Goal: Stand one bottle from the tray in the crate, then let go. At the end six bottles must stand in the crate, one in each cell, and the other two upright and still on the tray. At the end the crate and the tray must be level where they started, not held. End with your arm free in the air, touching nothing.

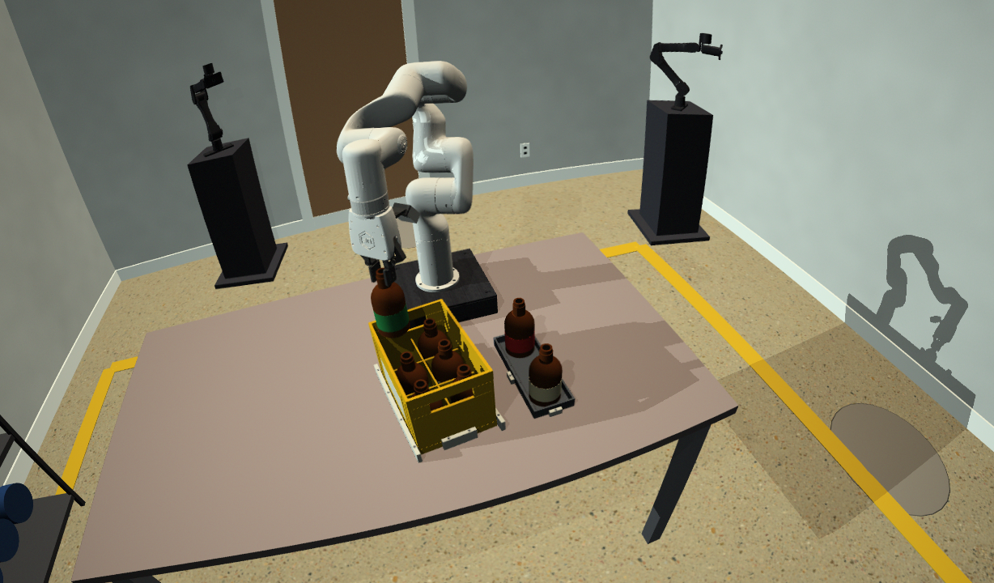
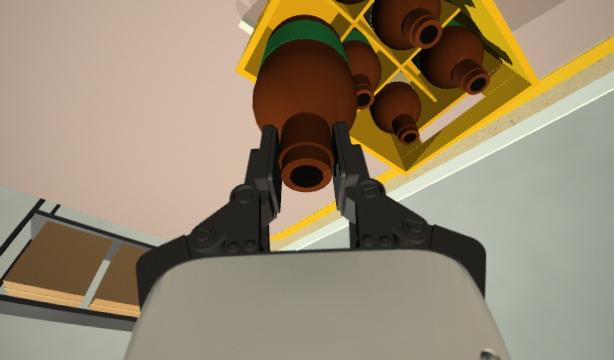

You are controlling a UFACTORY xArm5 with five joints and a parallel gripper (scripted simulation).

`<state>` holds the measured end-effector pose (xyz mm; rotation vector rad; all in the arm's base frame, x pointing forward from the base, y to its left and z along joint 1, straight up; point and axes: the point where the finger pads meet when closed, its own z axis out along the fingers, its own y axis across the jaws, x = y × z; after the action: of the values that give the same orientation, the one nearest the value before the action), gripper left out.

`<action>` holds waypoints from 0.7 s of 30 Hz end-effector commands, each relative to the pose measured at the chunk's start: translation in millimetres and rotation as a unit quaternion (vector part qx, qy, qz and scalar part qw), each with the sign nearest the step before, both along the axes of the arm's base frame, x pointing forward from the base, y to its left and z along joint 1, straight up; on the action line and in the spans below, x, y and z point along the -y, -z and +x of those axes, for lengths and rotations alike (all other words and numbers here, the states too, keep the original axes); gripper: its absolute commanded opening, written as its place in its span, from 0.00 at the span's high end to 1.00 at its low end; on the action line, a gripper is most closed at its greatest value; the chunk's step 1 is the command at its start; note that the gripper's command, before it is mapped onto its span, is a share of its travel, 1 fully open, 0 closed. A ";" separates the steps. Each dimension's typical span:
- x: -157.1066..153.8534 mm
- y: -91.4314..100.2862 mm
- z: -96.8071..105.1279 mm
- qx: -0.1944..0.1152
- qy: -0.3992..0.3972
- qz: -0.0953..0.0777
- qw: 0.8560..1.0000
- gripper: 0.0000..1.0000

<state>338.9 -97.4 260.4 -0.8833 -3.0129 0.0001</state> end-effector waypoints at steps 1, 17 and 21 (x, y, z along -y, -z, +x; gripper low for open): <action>0.4 3.5 0.9 0.002 0.000 -0.001 1.000 1.00; 0.8 18.0 1.0 0.002 0.000 -0.001 1.000 1.00; 0.9 20.2 1.0 0.002 0.000 -0.001 1.000 1.00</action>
<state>339.0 -97.9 240.5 -0.8833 -3.0129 0.0000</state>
